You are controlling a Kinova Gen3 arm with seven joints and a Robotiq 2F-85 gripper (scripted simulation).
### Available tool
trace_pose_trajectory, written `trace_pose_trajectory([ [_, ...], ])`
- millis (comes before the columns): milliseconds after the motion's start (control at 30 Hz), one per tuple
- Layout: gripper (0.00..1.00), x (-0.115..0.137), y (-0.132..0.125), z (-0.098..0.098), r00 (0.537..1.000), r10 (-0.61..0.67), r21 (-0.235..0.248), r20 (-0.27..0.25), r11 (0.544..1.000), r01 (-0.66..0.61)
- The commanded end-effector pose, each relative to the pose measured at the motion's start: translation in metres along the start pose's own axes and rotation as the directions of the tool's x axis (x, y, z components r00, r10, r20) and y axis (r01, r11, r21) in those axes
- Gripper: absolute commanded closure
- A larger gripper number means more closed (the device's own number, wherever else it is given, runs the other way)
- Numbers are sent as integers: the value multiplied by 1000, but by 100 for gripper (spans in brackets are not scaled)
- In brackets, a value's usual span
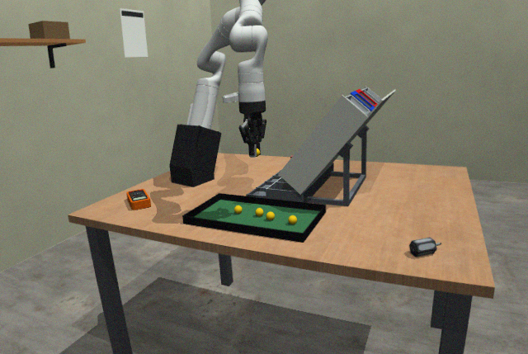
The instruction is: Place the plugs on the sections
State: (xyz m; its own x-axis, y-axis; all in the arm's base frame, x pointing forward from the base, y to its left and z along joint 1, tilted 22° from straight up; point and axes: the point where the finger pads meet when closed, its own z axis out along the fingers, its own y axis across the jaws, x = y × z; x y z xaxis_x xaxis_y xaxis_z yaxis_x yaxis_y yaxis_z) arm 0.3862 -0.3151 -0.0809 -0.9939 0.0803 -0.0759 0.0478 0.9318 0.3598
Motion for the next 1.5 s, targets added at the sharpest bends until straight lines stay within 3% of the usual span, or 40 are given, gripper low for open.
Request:
trace_pose_trajectory([
  [0,100,-17,59,-35,1000,-3,2,8,1000,3],
  [200,100,-34,118,-69,1000,-3,2,8,1000,3],
  [433,100,-34,119,-69,1000,-3,2,8,1000,3],
  [467,100,-52,174,-100,1000,-4,-6,8,1000,4],
  [567,100,-56,186,-108,1000,-4,-6,8,1000,4],
  [700,100,-71,230,-134,1000,-4,-6,8,1000,4],
  [1000,100,-73,235,-137,1000,-4,-6,8,1000,4],
  [1033,100,-91,290,-171,1000,-3,-3,-1,1000,3],
  [1167,100,-96,305,-181,1000,-3,-3,-1,1000,3],
  [1467,100,-96,305,-181,1000,-3,-3,-1,1000,3],
])
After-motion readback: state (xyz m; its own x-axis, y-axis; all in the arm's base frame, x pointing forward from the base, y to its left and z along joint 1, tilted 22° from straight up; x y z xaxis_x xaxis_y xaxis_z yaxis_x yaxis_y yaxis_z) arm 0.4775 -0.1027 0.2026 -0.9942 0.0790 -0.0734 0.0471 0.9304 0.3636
